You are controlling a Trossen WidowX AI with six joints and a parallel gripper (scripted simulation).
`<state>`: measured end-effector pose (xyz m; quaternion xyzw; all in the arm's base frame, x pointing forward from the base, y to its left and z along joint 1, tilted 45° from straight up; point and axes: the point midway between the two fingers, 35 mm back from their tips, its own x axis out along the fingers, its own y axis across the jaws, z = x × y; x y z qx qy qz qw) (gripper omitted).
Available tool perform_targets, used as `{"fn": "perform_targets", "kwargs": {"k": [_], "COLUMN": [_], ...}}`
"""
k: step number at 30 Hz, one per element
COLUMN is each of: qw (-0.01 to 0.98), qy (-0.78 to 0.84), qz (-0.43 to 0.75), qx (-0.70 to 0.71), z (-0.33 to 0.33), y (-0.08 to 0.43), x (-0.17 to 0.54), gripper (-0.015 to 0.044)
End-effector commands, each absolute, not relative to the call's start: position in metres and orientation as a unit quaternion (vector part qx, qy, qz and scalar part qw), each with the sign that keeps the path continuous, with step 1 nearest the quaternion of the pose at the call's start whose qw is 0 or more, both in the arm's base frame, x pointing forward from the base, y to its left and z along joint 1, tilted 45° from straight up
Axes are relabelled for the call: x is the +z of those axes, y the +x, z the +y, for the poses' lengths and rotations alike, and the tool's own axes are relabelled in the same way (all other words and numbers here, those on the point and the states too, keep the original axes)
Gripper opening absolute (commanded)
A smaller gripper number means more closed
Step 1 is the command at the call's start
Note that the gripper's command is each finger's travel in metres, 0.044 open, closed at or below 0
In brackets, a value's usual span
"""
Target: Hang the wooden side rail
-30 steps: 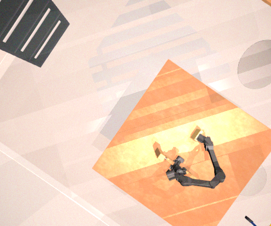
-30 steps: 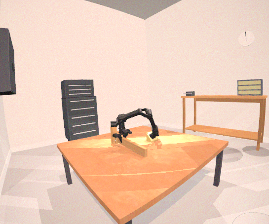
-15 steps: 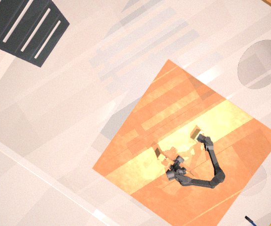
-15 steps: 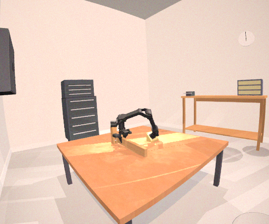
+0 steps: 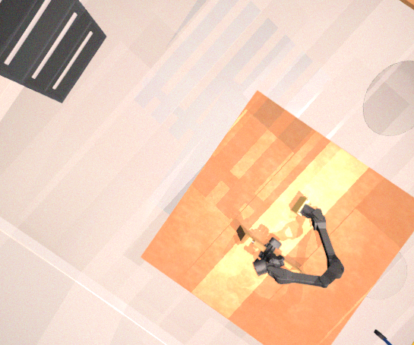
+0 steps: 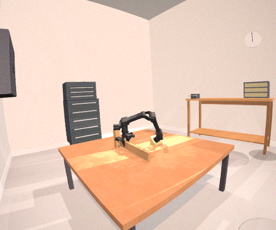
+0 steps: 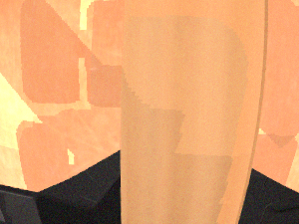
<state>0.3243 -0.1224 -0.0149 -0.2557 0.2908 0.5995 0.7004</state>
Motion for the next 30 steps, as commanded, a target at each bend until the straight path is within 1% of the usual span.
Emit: {"fn": "perform_targets", "kwargs": {"k": [1,30], "qw": [0.702,0.702], "qy": [-0.259,-0.259], "qz": [0.291,0.291], "qx": [0.596,0.596], "z": [-0.1268,-0.1292], "y": [0.3235,0.3234], "x": [-0.0148,-0.0163], "gripper": [0.0,0.0]}}
